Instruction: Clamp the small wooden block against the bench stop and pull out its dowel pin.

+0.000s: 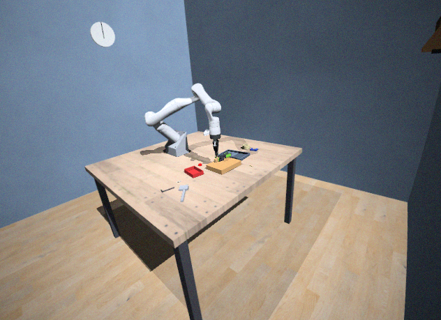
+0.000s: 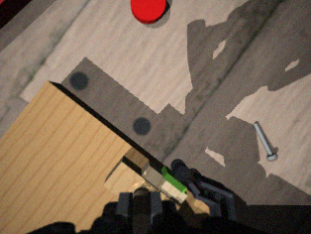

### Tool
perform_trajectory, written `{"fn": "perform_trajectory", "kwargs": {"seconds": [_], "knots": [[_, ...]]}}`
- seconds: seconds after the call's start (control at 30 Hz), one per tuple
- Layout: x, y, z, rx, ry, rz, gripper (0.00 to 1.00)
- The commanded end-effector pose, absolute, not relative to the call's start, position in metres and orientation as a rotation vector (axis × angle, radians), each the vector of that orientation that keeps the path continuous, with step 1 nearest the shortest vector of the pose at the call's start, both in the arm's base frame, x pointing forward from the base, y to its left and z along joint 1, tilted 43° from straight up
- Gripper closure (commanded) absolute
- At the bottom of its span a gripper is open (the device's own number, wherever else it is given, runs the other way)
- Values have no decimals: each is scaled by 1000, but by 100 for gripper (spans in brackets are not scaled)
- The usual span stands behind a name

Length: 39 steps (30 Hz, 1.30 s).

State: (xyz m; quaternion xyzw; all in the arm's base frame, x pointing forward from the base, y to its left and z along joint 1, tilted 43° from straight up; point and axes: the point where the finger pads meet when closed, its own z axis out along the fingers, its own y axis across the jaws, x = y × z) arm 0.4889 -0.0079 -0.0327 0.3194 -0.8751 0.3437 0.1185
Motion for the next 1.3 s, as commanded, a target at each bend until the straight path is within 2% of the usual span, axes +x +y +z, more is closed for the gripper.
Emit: {"fn": "perform_trajectory", "kwargs": {"seconds": [0.0,1.27], "knots": [[489,-7,-32,942,-2557,1004,90],[489,-7,-32,833,-2621,1028,90]]}}
